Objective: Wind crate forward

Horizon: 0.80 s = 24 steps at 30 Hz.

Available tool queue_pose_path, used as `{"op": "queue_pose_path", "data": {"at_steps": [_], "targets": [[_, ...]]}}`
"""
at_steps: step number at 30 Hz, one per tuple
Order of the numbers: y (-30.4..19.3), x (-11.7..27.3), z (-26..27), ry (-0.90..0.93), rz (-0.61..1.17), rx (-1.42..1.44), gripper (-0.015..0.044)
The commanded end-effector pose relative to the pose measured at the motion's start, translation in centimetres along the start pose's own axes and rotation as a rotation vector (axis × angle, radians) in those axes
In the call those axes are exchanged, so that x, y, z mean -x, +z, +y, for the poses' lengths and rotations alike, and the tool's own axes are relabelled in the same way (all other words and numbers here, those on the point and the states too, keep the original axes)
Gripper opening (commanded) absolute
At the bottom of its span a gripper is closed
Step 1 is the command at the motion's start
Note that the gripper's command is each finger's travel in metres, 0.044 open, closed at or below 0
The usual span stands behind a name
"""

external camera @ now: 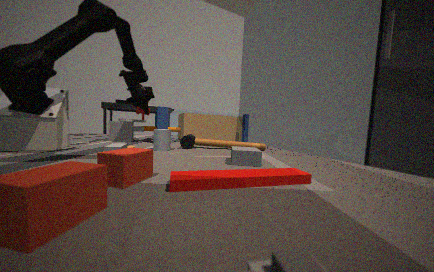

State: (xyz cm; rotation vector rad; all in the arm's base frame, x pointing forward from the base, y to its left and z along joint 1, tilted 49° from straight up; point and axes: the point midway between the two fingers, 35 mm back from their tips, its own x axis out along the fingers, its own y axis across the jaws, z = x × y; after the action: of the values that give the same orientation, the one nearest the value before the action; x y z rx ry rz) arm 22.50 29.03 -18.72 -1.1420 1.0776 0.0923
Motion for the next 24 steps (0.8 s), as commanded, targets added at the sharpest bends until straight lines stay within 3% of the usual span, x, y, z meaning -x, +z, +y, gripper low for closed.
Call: {"op": "queue_pose_path", "data": {"at_steps": [1,24], "targets": [[-0.9,0.2,2.6,0.044,0.010,0.023,0.0000],[-2.0,0.8,5.2,0.047,0.010,0.023,0.0000]]}}
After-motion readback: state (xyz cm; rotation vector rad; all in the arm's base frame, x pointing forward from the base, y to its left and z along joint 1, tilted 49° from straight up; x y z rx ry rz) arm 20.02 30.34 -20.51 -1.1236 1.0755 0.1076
